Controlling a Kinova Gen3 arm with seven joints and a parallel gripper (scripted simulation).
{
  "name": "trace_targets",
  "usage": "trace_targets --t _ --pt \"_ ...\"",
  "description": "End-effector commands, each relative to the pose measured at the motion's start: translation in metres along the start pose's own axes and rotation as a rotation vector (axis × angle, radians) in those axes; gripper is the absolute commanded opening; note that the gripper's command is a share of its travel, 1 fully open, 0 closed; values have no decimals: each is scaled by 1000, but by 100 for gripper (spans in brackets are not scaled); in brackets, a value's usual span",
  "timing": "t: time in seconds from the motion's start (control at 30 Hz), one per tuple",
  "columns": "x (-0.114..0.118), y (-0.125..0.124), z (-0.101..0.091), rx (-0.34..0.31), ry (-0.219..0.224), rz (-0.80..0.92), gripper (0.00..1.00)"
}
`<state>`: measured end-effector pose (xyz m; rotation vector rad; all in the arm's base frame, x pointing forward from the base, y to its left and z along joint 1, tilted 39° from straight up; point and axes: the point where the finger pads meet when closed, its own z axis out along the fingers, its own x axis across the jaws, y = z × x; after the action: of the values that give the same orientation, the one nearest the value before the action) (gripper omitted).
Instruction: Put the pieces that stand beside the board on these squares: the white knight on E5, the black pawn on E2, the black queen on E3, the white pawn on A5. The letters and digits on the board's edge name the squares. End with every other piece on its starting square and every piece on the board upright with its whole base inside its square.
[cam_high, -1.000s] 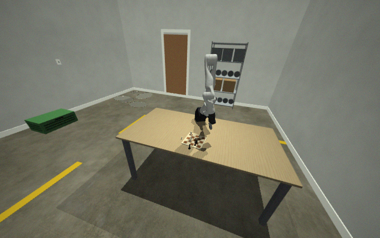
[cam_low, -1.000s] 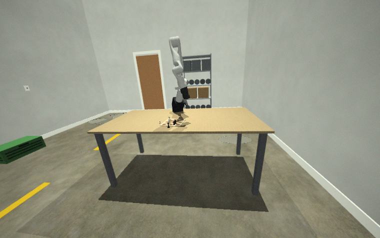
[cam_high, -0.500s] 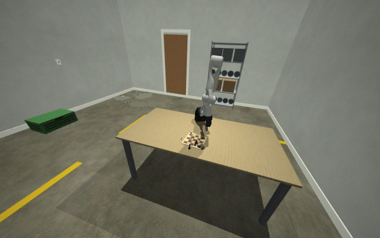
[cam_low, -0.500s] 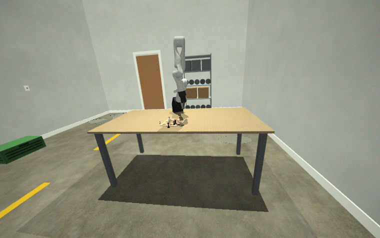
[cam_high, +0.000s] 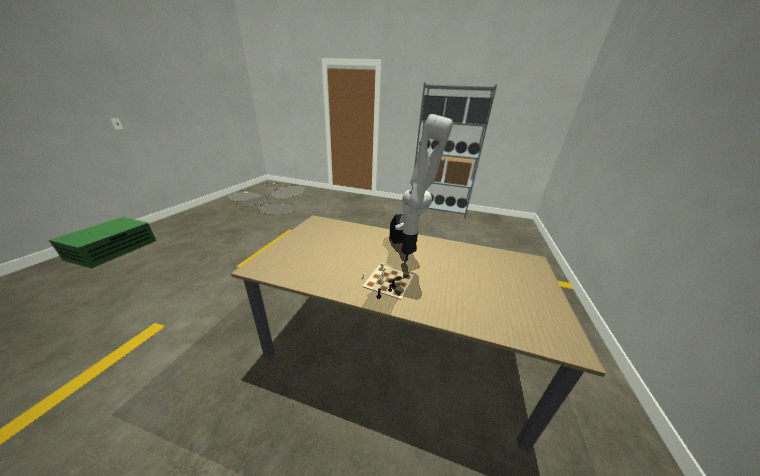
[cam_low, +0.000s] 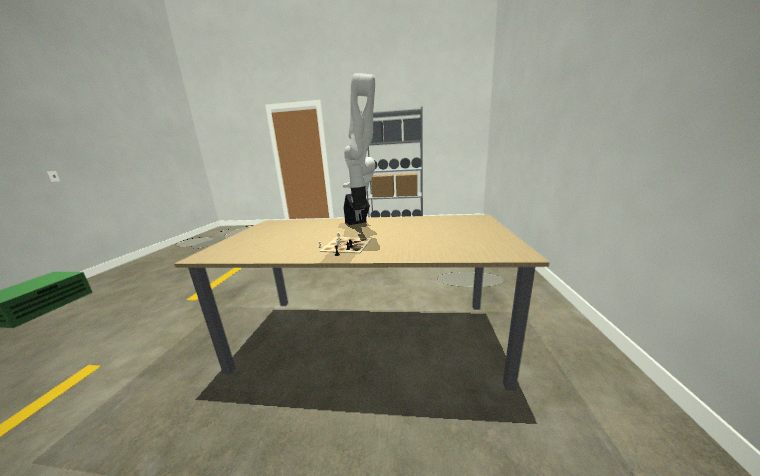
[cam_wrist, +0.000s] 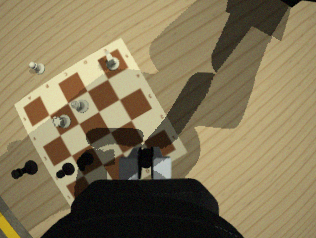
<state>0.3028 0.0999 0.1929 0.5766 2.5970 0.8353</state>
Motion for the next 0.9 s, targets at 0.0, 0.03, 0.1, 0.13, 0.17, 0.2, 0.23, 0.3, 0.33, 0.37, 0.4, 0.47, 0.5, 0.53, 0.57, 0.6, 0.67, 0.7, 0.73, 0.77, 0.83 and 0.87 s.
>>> trace_targets --t 0.0,0.03,0.1,0.13,0.17,0.2,0.23,0.3,0.33,0.37,0.4,0.47,0.5,0.53,0.57,0.6,0.67,0.7,0.73,0.77,0.83,0.87 --pt "4 -7 5 14 5 49 0" --pt "4 -9 6 17 2 75 0" --pt "3 -13 7 23 -5 120 0" --pt "3 -15 7 26 -7 140 0" --pt "3 -17 8 28 -10 158 0" --pt "3 -18 8 30 -12 175 0" --pt "3 -20 8 32 -15 190 0" --pt "3 -21 9 34 -17 203 0" --pt "3 -21 9 34 -17 203 0" --pt "3 -22 9 36 -18 215 0" --pt "3 -23 9 37 -20 225 0" --pt "2 -24 9 39 -22 241 0" --pt "2 -25 10 40 -23 248 0" --pt "2 -25 10 41 -24 253 0" --pt "2 -26 10 41 -24 257 0" --pt "2 -26 10 41 -25 260 0" --pt "2 -26 10 42 -25 263 0" --pt "2 -26 10 42 -26 264 0" --pt "2 -26 10 42 -26 265 0" --pt "2 -26 10 42 -26 265 0" --pt "2 -26 10 42 -26 265 0" --pt "2 -26 10 42 -26 265 0"
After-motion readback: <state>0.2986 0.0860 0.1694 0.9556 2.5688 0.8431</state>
